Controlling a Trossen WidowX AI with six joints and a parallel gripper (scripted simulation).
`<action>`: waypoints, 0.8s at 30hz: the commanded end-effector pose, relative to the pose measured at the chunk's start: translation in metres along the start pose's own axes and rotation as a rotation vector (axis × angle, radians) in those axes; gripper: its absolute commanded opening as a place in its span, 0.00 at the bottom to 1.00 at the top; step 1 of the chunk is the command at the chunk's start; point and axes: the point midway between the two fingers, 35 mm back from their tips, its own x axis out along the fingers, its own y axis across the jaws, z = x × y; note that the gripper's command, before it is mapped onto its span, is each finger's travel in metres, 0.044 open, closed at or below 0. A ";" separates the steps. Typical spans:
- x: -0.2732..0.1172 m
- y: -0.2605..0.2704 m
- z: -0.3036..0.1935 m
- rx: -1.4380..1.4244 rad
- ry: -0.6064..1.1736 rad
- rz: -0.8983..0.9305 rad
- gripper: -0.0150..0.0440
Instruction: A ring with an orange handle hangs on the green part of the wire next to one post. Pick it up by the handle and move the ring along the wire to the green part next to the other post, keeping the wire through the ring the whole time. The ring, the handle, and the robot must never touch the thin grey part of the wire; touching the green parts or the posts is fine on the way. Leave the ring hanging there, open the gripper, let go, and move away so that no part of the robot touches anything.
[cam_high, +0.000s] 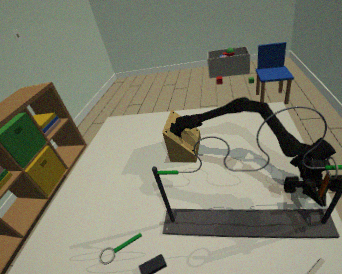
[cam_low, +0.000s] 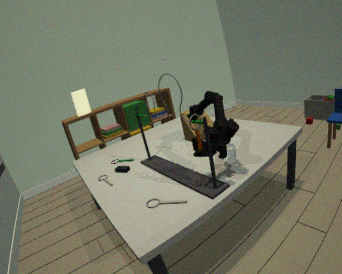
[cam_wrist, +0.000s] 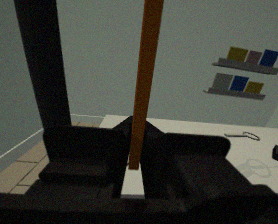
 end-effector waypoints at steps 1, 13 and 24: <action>0.000 0.000 0.000 0.002 0.002 0.001 0.00; 0.000 0.000 0.000 0.002 0.002 0.001 0.00; -0.004 -0.002 0.000 0.002 0.034 0.002 0.00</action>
